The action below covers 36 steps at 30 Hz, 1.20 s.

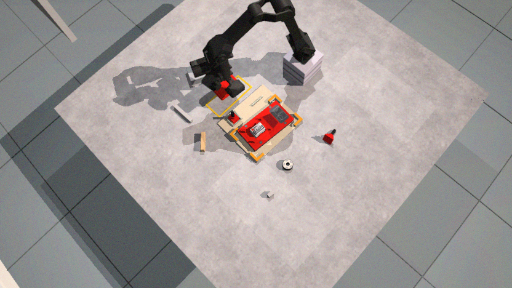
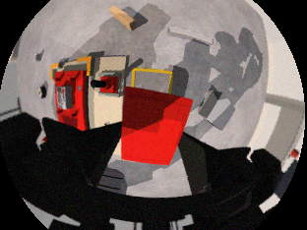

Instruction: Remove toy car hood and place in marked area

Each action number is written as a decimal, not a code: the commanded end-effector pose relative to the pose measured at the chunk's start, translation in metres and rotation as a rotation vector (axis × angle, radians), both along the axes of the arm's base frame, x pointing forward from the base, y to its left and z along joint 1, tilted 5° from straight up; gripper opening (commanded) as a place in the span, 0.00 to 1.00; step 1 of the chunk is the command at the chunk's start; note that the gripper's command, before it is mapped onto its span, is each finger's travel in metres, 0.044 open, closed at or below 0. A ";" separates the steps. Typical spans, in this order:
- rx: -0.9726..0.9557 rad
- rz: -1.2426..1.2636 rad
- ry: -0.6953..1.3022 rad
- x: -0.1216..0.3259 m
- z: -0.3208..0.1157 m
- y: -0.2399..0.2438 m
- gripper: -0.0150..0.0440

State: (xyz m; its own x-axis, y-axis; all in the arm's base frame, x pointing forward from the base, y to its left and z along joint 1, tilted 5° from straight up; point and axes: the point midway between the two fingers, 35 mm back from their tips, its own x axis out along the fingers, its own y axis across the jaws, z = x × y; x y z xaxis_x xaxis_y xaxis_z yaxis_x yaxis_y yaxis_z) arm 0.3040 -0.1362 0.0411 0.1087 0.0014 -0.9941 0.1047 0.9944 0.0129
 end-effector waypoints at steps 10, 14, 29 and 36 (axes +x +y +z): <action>0.006 0.001 0.003 0.001 -0.012 0.001 0.25; 0.006 0.001 0.003 0.002 -0.015 0.001 0.25; 0.006 0.001 0.003 0.002 -0.025 0.001 0.25; 0.006 0.001 0.003 0.002 -0.030 0.001 0.25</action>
State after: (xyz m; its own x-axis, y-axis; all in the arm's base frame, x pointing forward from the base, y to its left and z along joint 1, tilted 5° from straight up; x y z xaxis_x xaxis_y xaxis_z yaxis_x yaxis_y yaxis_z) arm 0.3062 -0.1357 0.0160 0.1088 0.0018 -0.9941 0.1006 0.9948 0.0129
